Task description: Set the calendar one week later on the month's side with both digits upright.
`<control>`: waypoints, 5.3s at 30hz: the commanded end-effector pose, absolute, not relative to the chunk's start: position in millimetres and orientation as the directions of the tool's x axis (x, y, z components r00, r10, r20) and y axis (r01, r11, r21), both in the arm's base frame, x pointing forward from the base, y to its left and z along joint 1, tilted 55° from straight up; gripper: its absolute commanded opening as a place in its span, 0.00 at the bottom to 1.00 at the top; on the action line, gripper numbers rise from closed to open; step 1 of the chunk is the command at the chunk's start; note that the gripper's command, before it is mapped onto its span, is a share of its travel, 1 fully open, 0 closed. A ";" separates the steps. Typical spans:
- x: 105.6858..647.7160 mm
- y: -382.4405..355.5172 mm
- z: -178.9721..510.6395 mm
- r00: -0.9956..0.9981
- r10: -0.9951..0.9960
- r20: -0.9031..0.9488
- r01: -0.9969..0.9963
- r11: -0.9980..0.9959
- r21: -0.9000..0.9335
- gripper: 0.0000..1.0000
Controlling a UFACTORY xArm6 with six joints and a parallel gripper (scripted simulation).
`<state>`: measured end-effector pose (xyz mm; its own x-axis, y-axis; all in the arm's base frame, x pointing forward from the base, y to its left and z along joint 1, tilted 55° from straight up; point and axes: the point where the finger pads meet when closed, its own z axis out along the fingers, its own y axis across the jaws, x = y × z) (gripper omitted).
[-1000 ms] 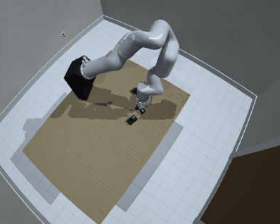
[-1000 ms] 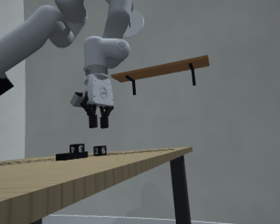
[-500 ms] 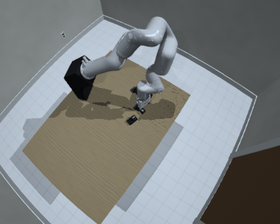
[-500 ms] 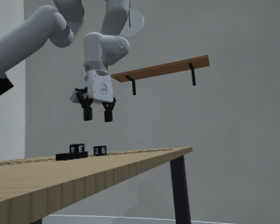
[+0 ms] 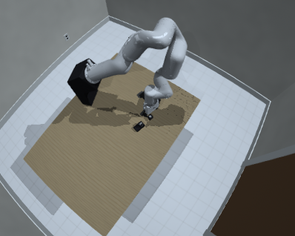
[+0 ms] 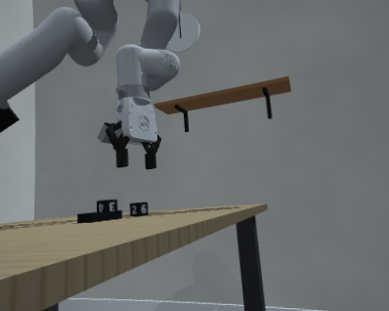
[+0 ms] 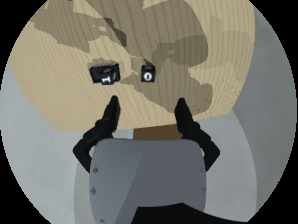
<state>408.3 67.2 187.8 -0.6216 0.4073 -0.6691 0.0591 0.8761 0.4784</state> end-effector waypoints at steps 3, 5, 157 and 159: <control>408.7 67.2 188.1 -0.623 0.359 -0.695 0.025 0.897 0.441 1.00; 409.0 67.3 187.8 -0.624 0.300 -0.722 -0.016 0.918 0.395 1.00; 457.9 83.9 151.0 -0.060 -0.876 -0.479 -0.621 0.408 -0.669 0.47; 457.9 83.9 151.0 -0.060 -0.876 -0.479 -0.621 0.408 -0.669 0.47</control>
<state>457.8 83.9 150.6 -0.0597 -0.8757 -0.4792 -0.6214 0.4083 -0.6687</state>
